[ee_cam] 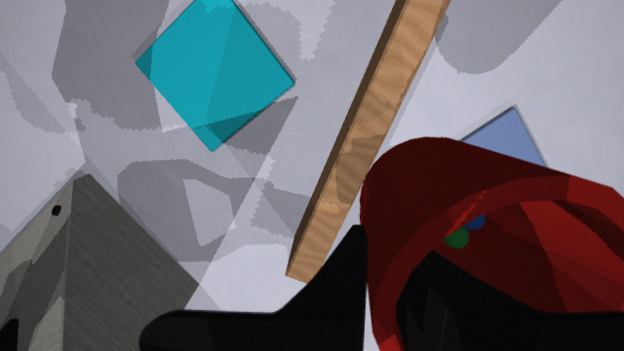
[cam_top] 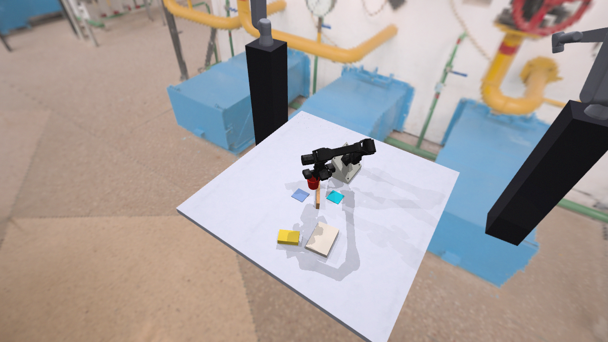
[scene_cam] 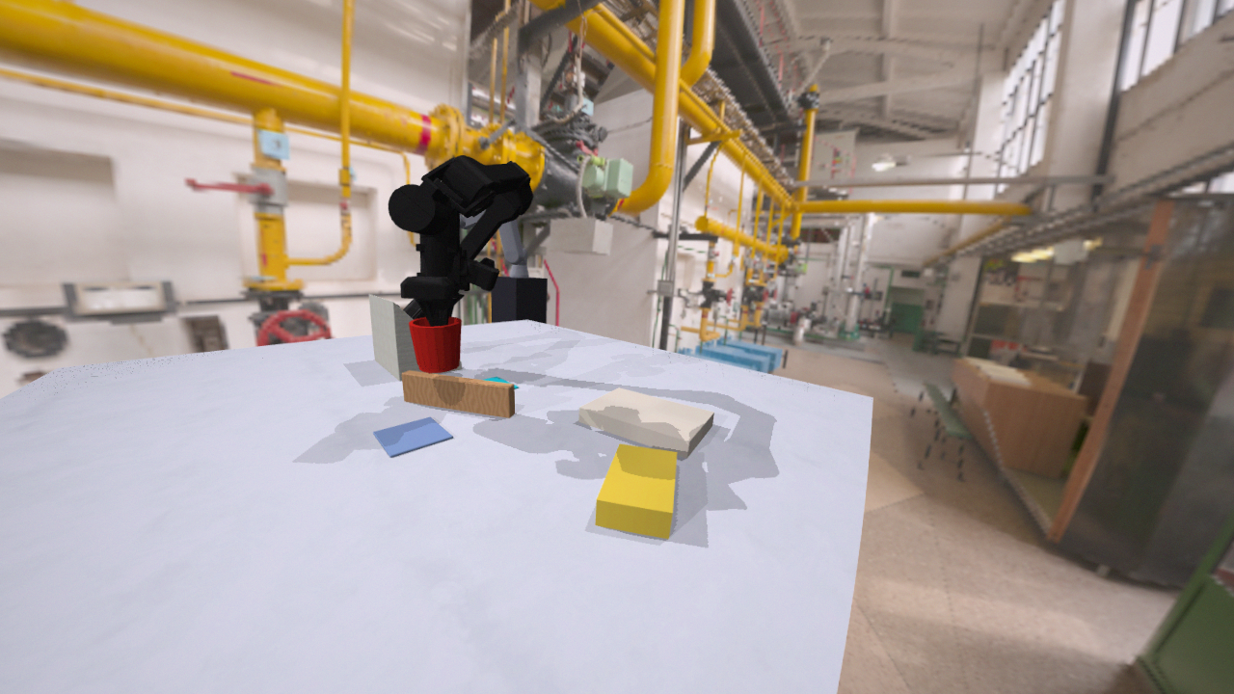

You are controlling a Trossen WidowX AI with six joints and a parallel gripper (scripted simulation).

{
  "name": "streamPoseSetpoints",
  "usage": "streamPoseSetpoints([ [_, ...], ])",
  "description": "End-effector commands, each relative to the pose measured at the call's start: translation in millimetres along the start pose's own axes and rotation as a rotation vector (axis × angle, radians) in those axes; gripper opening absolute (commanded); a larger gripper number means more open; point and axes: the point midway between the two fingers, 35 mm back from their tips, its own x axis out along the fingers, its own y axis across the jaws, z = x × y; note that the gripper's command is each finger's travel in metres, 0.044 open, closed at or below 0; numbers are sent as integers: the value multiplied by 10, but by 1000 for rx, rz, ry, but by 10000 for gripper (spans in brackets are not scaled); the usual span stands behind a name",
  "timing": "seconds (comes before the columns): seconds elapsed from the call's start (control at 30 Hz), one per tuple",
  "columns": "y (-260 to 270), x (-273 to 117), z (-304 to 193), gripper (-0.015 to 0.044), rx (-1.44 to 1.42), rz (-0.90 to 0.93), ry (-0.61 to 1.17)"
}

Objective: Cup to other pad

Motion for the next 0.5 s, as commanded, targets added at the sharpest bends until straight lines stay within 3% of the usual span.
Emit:
streamPoseSetpoints([
  [0.0,83,0,39,0,7,1,-5],
  [0.47,321,-10,153,0,8,2,-6],
])
